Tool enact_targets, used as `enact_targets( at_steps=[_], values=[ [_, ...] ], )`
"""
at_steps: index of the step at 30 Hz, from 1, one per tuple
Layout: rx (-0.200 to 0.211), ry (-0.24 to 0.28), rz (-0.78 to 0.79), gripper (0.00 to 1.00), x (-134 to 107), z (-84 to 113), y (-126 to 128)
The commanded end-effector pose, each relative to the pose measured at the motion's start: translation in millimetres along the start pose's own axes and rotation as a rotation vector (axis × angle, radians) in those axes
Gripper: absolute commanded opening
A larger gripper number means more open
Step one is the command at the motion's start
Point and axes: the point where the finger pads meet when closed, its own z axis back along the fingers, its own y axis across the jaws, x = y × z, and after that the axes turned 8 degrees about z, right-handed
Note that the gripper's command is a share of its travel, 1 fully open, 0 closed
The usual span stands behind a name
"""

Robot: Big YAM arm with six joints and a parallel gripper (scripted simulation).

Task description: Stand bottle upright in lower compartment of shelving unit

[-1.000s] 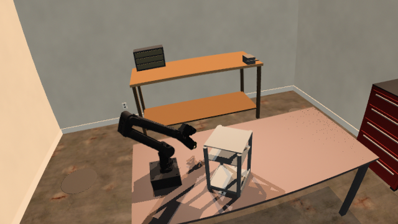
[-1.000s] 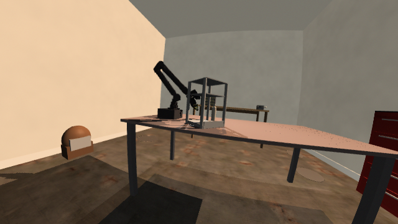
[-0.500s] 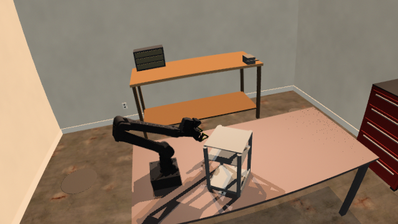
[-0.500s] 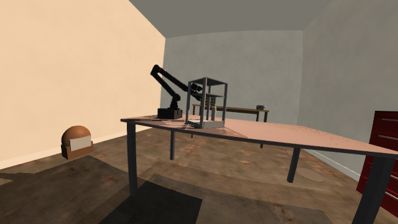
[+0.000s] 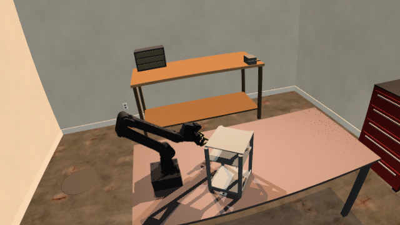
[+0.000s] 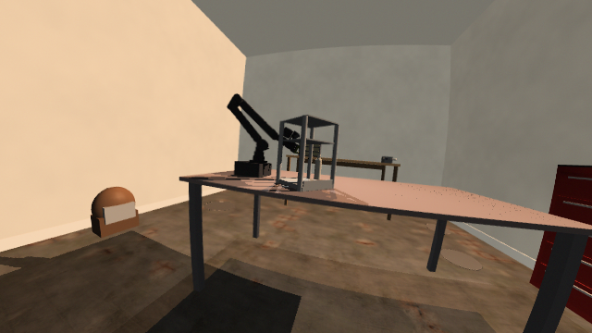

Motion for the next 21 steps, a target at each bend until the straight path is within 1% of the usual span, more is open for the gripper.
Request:
enact_targets(
  at_steps=[1, 13, 21],
  values=[
    [-0.018, -0.024, 0.025, 0.81, 3.1, -2.2, -5.6],
    [-0.029, -0.035, 0.045, 0.81, -3.0, -1.6, -8.3],
    [-0.031, -0.044, 0.049, 0.81, 0.0, -2.2, -8.6]
  ],
)
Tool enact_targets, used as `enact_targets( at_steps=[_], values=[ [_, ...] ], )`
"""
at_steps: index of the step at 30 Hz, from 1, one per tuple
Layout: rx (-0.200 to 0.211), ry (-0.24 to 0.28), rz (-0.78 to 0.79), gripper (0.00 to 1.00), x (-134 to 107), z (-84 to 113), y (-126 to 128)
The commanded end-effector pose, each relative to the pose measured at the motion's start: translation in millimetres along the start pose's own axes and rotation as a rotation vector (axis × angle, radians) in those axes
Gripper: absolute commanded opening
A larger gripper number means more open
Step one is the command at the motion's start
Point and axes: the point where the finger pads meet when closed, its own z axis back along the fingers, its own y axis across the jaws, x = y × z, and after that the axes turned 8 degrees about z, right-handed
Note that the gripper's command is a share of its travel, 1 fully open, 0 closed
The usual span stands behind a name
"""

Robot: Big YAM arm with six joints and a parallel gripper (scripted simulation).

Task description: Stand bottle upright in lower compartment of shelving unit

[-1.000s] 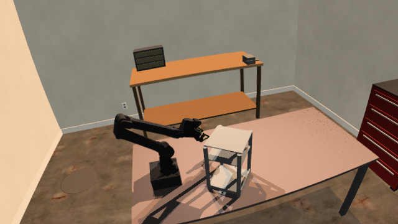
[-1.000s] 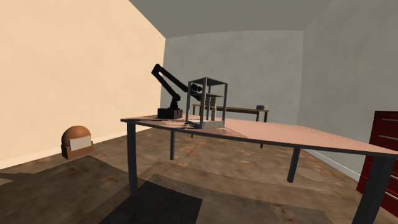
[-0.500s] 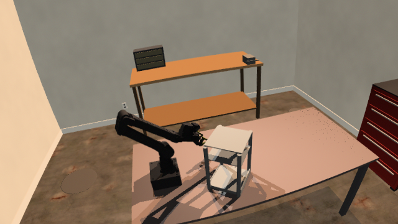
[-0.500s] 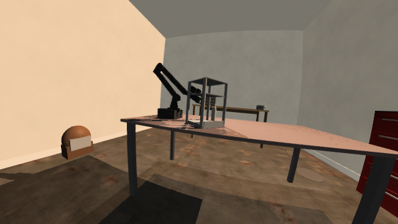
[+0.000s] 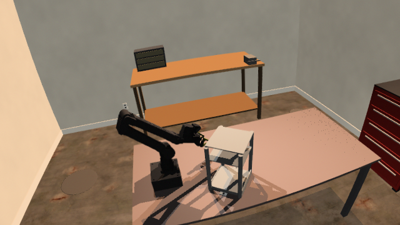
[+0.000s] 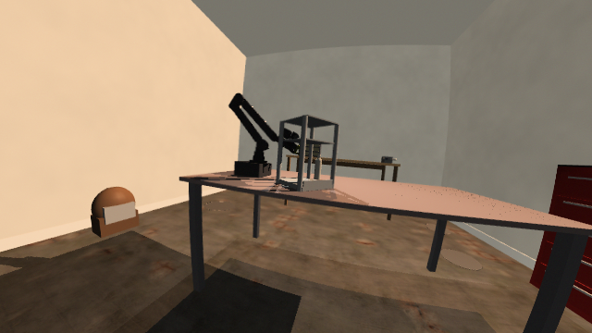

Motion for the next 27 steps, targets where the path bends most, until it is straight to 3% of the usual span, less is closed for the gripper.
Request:
enact_targets(
  at_steps=[1, 27],
  values=[
    [-0.015, -0.011, 0.006, 0.81, 3.7, -2.1, -4.5],
    [-0.016, -0.016, -0.003, 0.81, 8.8, -3.5, -5.3]
  ],
)
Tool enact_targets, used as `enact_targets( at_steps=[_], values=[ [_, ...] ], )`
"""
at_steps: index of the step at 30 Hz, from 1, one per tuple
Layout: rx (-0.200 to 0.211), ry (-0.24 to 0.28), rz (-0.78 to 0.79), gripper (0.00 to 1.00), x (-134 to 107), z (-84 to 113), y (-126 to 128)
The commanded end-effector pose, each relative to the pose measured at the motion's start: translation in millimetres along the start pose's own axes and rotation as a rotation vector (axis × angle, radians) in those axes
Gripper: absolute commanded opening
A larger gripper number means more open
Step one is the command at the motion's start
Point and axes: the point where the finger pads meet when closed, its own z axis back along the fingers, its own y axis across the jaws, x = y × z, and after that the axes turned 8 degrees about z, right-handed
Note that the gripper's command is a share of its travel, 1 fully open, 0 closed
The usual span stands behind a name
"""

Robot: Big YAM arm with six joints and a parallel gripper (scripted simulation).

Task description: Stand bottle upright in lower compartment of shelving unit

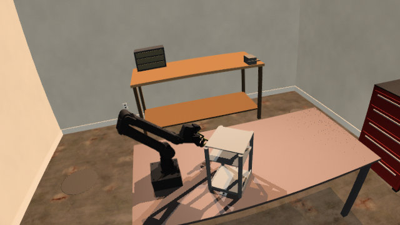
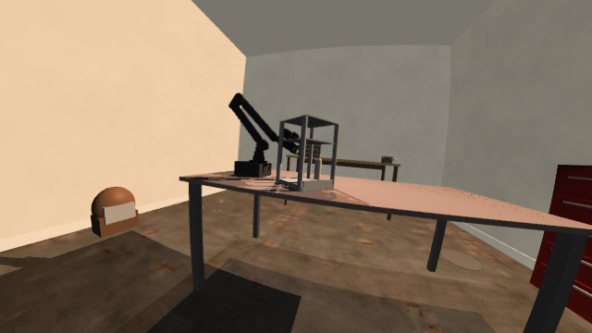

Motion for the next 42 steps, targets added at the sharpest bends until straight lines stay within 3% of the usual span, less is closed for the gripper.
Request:
enact_targets(
  at_steps=[1, 12, 26, 42],
  values=[
    [-0.016, -0.019, -0.003, 0.81, 10, -3.7, -5],
    [-0.017, -0.03, -0.003, 0.81, 16, -6.2, -6],
    [-0.02, -0.048, -0.003, 0.81, 26, -23.6, -8],
    [-0.019, -0.048, -0.001, 0.81, 24, -65.3, -9]
  ],
)
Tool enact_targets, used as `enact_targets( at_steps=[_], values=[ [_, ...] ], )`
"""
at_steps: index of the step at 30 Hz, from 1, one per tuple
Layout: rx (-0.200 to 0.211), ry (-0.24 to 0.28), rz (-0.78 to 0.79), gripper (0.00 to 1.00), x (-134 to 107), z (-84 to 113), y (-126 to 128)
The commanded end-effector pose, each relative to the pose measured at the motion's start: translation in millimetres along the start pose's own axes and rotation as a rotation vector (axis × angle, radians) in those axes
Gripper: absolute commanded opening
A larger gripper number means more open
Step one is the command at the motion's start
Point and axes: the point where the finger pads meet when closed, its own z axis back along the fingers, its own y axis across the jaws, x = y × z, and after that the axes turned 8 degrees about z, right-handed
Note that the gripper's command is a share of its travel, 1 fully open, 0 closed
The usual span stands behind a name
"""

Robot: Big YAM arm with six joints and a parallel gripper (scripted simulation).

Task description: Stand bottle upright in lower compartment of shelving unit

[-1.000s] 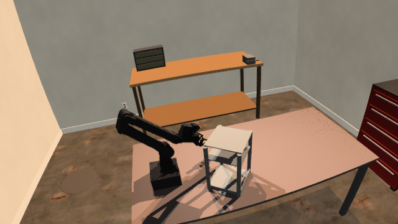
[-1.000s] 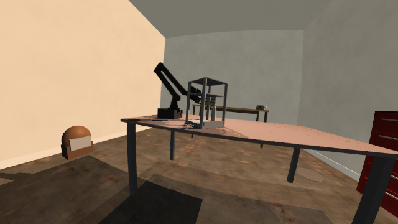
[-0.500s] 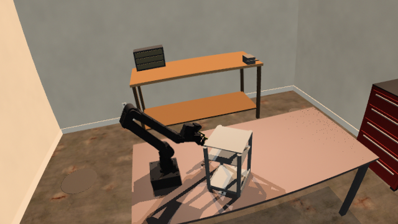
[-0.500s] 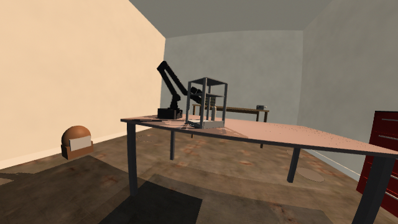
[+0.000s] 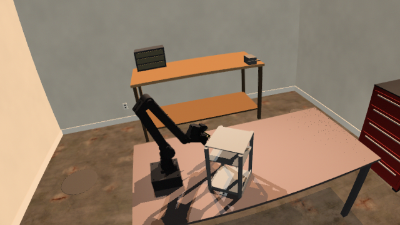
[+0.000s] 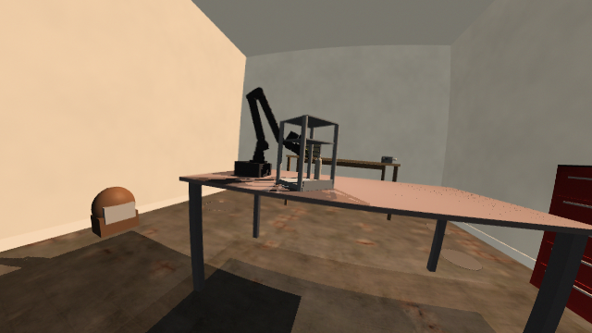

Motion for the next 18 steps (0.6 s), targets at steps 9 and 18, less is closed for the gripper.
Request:
enact_targets(
  at_steps=[9, 18],
  values=[
    [-0.015, -0.039, 0.0, 0.81, 13, -45.4, -7],
    [-0.014, -0.033, 0.001, 0.81, 10, -69.1, -7]
  ],
)
